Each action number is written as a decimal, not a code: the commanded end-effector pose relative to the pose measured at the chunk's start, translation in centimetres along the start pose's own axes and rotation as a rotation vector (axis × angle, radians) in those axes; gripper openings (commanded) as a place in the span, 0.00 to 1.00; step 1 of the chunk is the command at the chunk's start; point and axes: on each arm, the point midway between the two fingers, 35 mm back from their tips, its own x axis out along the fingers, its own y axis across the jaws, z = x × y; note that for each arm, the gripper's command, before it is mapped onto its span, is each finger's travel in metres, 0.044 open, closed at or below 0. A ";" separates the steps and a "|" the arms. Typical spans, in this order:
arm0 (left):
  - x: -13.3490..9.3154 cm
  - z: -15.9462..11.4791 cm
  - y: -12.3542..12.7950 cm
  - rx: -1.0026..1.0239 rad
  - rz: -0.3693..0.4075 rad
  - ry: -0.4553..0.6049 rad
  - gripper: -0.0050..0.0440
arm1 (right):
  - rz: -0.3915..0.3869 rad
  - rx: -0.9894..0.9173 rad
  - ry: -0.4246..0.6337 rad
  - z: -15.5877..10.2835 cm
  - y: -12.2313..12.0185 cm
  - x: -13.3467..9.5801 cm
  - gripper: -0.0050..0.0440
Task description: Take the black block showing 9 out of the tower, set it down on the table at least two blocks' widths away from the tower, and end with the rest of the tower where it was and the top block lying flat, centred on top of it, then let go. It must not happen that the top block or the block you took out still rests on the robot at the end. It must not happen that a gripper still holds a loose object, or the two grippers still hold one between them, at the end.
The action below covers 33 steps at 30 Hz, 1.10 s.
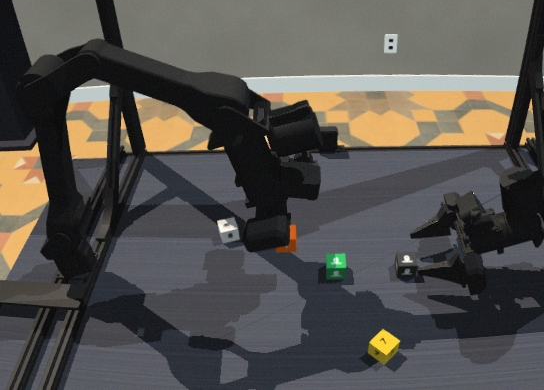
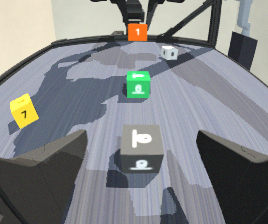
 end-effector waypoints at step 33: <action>-0.4 0.2 0.0 0.001 0.003 -0.006 0.92 | 0.002 -0.001 -0.001 6.8 0.0 5.9 0.10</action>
